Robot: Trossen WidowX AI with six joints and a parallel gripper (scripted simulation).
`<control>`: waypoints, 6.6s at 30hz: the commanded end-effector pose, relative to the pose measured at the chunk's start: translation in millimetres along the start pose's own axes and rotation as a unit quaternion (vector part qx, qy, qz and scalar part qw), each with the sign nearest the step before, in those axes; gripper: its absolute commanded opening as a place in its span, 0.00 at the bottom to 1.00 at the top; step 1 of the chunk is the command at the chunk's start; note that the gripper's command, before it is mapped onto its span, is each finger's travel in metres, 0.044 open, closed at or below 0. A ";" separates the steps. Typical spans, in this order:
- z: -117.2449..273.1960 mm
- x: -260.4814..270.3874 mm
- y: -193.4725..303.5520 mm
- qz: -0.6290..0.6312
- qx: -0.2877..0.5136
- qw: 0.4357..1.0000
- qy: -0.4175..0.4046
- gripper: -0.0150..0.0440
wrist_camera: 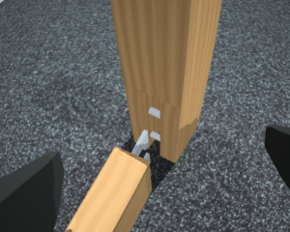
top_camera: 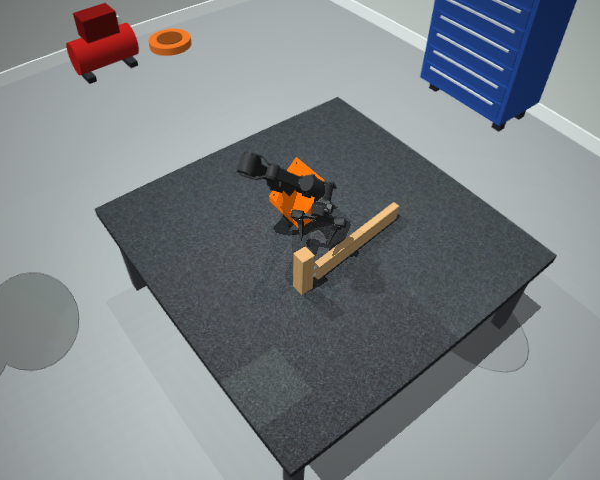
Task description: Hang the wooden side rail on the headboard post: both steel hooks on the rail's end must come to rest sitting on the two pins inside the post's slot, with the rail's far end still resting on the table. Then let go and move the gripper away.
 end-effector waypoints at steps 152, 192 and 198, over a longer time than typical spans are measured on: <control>-67.7 66.2 64.9 0.858 0.140 0.250 -0.426 0.44; -73.5 77.4 58.4 0.843 0.164 0.298 -0.417 0.25; -74.7 79.4 57.4 0.843 0.164 0.298 -0.417 0.25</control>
Point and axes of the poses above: the point midway between the two fingers, 35 mm back from their tips, its own z axis back along the fingers, its own x axis across the jaws, y = z × x, the point moved 4 cm from there along z, back along the fingers, and after that the axes turned 1 degree about -z, right-handed, at the moved point
